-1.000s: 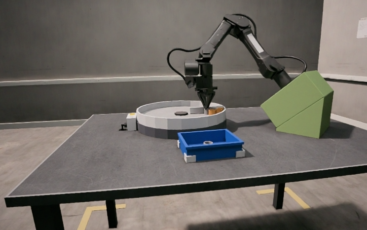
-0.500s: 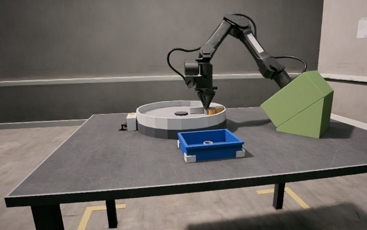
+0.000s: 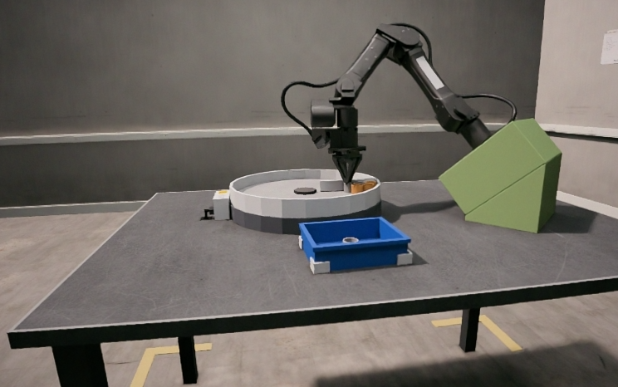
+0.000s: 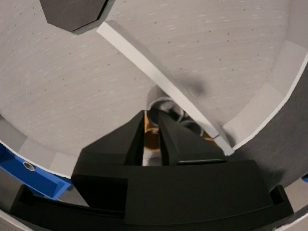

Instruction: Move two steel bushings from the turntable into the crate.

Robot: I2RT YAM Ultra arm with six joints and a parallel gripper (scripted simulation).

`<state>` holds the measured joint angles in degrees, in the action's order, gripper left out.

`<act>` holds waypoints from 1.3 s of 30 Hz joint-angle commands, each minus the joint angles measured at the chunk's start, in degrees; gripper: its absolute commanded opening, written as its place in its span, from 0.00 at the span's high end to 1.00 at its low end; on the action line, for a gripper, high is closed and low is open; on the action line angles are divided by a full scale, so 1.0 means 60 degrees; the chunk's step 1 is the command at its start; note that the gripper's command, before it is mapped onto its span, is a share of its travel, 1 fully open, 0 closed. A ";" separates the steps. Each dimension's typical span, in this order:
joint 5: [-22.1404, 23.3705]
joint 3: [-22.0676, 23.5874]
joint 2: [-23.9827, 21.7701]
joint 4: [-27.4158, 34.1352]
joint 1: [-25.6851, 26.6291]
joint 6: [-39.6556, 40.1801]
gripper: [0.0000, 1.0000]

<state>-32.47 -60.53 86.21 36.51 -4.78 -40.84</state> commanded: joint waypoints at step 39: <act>0.0094 -0.0075 0.0229 -0.0513 0.0095 0.0200 0.87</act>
<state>-32.23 -59.79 87.46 34.26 -4.23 -40.03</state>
